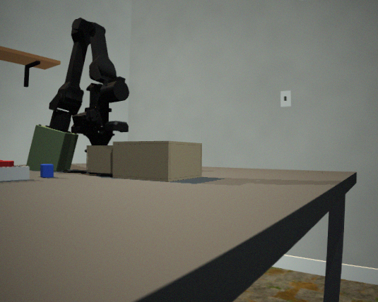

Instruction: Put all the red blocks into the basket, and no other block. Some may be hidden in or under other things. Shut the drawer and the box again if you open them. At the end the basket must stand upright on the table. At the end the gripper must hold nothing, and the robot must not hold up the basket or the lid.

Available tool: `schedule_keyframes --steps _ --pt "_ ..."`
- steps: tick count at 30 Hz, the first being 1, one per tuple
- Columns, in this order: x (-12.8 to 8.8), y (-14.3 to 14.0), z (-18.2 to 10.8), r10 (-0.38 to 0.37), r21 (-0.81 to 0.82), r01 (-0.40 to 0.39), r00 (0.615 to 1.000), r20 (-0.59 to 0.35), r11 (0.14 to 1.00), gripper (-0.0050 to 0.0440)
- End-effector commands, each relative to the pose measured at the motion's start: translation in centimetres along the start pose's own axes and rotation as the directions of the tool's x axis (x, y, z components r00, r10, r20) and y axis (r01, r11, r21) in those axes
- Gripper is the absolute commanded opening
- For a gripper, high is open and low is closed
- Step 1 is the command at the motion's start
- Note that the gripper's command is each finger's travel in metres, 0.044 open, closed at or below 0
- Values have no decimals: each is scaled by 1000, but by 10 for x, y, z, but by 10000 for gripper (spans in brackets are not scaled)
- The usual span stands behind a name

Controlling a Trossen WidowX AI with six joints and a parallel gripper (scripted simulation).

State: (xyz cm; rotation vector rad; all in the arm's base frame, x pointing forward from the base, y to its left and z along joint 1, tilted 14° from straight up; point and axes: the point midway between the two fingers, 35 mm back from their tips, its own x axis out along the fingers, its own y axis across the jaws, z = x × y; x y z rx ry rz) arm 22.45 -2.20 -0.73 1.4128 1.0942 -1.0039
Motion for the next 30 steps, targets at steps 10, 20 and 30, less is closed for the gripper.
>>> schedule_keyframes --steps 10,20,30 --pt "1 22 0 -7 1 7 1000 3 1000 0" --pt "1 49 0 -7 1 7 1000 3 1000 0" --pt "1 63 0 -7 1 7 1000 3 1000 0"
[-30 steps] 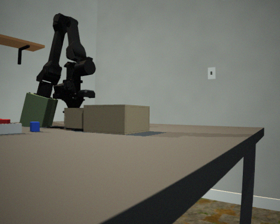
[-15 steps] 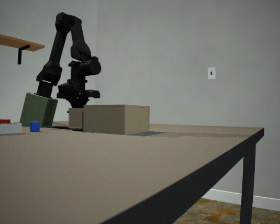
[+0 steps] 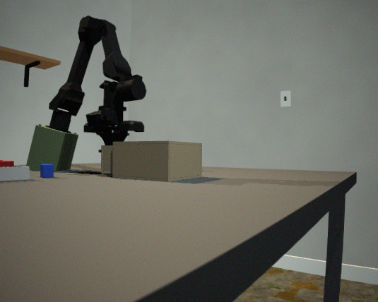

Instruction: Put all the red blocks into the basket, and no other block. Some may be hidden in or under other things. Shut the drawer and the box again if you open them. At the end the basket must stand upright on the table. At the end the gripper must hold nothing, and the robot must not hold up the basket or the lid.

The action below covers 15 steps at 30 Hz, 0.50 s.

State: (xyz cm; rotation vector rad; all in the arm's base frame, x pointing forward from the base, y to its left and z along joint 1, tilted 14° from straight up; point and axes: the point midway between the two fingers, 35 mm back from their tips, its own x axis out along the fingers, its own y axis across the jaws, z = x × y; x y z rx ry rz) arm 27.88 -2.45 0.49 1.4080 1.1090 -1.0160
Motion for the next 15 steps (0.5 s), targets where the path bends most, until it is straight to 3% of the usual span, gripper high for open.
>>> schedule_keyframes --steps 1,4,6,9,15 --pt "1 7 0 10 0 -10 1000 4 1000 0" --pt "1 7 0 10 0 -10 1000 4 1000 0" --pt "1 9 0 143 -1 -143 990 4 990 0" --pt "1 12 0 336 -2 -336 942 4 942 0" --pt "2 17 0 351 -2 -351 936 4 936 0"
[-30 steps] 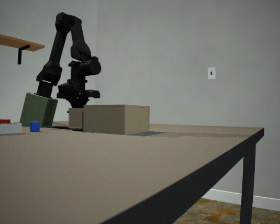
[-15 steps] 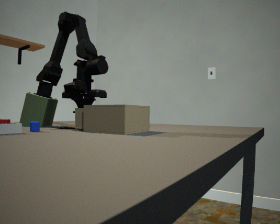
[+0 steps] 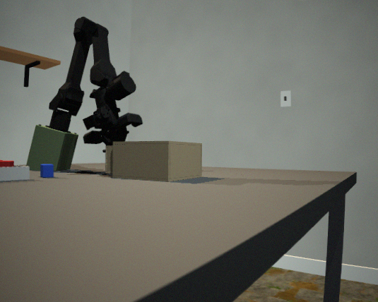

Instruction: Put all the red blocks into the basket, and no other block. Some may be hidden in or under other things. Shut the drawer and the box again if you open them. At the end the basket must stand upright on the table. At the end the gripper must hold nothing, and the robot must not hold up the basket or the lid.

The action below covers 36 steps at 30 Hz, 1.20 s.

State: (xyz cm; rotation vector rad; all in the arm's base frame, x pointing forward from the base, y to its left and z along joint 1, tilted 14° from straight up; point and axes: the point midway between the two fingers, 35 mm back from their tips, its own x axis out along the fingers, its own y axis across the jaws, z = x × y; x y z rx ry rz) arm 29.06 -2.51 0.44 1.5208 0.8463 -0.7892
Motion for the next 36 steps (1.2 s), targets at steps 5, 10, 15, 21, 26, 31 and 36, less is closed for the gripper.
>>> schedule_keyframes --steps 5,10,15,21,26,31,36 --pt "4 18 0 40 1 -40 999 -2 999 0" --pt "8 31 0 40 1 -40 999 -2 999 0" --pt "12 41 0 40 1 -40 999 -2 999 0" --pt "12 41 0 40 1 -40 999 -2 999 0" --pt "12 41 0 40 1 -40 999 -2 999 0" --pt "12 41 0 40 1 -40 999 -2 999 0" --pt "12 41 0 40 1 -40 999 -2 999 0"
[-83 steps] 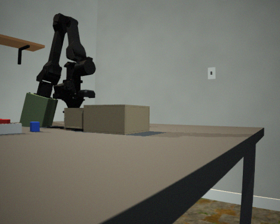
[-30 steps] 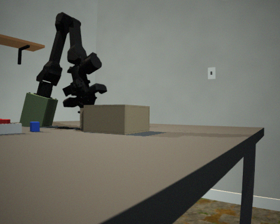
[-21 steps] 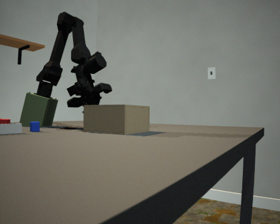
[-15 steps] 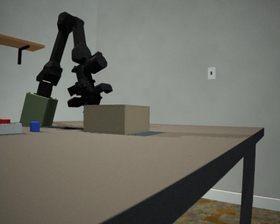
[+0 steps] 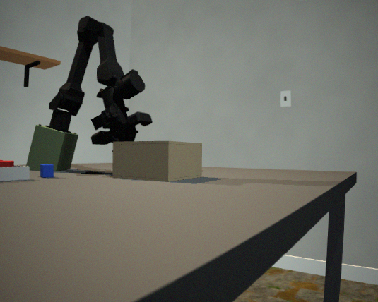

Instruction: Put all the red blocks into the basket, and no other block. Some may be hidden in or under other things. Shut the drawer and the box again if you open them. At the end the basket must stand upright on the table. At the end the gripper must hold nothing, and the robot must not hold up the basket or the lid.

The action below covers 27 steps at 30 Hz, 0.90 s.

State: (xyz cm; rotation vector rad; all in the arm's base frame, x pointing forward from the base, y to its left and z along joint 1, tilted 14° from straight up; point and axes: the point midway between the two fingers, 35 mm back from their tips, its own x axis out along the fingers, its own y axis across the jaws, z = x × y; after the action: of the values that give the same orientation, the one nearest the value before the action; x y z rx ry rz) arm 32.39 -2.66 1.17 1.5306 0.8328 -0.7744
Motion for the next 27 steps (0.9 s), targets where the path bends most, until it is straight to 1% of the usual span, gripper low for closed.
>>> schedule_keyframes --steps 1,20,21,27 --pt "1 9 0 22 -1 -22 1000 2 1000 0" --pt "1 9 0 22 -1 -22 1000 2 1000 0" --pt "-2 -1 0 22 -1 -22 1000 2 1000 148" --pt "-2 -1 0 22 -1 -22 1000 2 1000 148"
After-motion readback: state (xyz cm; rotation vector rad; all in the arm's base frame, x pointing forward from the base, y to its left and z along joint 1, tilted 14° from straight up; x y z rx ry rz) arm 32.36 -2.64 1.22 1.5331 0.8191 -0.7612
